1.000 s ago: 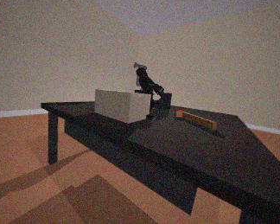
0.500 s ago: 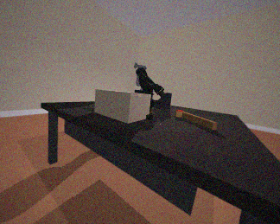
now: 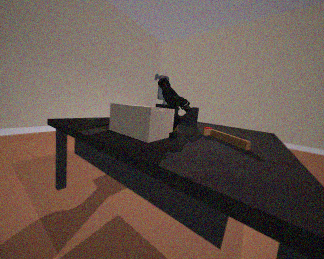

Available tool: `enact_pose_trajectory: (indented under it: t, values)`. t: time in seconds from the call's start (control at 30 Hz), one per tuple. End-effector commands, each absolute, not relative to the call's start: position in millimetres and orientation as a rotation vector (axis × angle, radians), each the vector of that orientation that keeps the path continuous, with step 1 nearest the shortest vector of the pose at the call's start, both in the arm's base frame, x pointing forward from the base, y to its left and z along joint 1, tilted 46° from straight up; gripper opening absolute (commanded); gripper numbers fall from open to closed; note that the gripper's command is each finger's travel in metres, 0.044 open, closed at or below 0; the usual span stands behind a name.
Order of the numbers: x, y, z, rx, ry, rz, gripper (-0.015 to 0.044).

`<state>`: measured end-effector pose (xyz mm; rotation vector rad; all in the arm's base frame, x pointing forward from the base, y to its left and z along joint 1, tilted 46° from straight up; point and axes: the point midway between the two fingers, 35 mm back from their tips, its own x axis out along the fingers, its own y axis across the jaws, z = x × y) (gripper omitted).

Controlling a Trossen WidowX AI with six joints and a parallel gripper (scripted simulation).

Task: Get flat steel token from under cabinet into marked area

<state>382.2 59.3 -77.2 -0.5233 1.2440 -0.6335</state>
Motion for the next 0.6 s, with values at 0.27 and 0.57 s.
enact_pose_trajectory:
  t: [0.27, 0.57]
  values:
    - [366.8, 58.3, -81.8, -0.524, 1.245, -0.638, 0.0000]
    - [356.7, 58.5, -85.0, -0.524, 1.245, -0.638, 0.0000]
